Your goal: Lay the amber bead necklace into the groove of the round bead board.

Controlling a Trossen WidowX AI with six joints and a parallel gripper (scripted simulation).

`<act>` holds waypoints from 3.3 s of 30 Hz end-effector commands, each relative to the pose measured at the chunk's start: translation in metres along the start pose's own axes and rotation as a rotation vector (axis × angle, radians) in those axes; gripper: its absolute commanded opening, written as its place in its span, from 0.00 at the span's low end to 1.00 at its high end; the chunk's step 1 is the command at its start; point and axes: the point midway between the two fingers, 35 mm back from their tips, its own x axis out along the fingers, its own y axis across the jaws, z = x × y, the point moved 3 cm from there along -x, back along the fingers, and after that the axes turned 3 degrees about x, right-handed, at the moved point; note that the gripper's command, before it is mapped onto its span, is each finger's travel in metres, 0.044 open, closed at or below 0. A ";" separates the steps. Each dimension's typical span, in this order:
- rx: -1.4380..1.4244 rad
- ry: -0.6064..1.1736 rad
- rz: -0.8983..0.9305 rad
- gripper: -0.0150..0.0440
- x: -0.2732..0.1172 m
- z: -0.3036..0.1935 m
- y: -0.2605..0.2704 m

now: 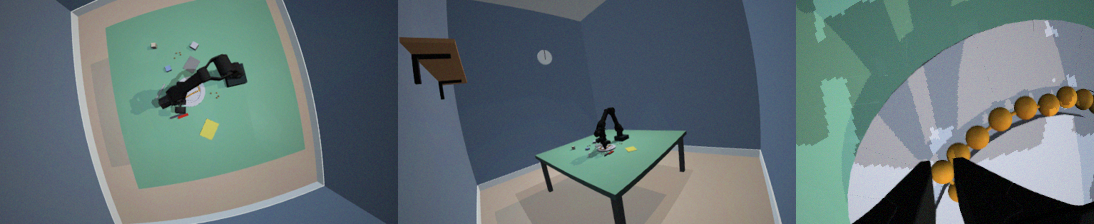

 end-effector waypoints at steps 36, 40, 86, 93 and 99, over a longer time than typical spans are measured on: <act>0.006 0.009 -0.002 1.00 -0.006 -0.001 -0.001; -0.210 0.010 -0.001 0.82 -0.017 -0.004 -0.003; -0.608 0.010 0.001 0.46 0.004 -0.011 -0.007; -0.604 0.004 -0.001 0.28 0.002 -0.010 -0.007; -0.604 0.004 -0.001 0.25 0.002 -0.010 -0.007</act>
